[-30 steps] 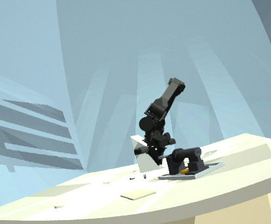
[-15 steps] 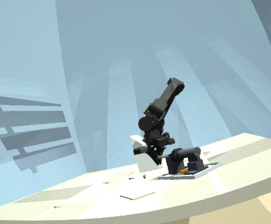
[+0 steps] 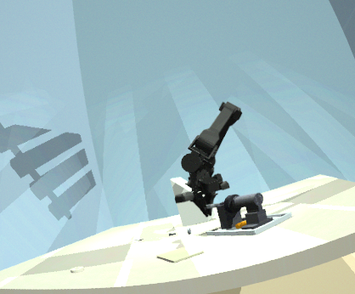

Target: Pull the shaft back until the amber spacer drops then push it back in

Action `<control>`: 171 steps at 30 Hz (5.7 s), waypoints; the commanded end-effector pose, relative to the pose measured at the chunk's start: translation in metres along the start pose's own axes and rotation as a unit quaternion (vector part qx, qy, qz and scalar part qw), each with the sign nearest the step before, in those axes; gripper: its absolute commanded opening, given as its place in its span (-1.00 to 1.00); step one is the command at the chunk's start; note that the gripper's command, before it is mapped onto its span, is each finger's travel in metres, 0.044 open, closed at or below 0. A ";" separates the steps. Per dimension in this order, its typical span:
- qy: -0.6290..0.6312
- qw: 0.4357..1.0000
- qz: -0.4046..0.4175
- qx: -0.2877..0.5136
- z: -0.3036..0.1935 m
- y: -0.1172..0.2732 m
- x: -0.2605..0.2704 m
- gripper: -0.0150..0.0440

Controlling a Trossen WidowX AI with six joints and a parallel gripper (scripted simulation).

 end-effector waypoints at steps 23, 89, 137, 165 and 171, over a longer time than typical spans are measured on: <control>0.002 1.000 -0.001 0.001 0.010 0.001 -0.002 -0.49; 0.002 1.000 -0.001 0.000 0.023 0.001 -0.003 -0.49; 0.002 1.000 -0.001 0.000 0.020 0.001 -0.003 -0.49; 0.002 1.000 -0.001 0.000 0.024 0.001 -0.003 -0.49; 0.002 1.000 -0.001 0.000 0.025 0.001 -0.003 -0.49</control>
Point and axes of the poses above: the point midway between the two fingers, 35 mm back from their tips, its own y axis back along the fingers, its own x axis across the jaws, z = x × y, the point moved 1 cm from there along y, back along the fingers, and after that the axes turned 7 degrees about y, right-handed, at the moved point
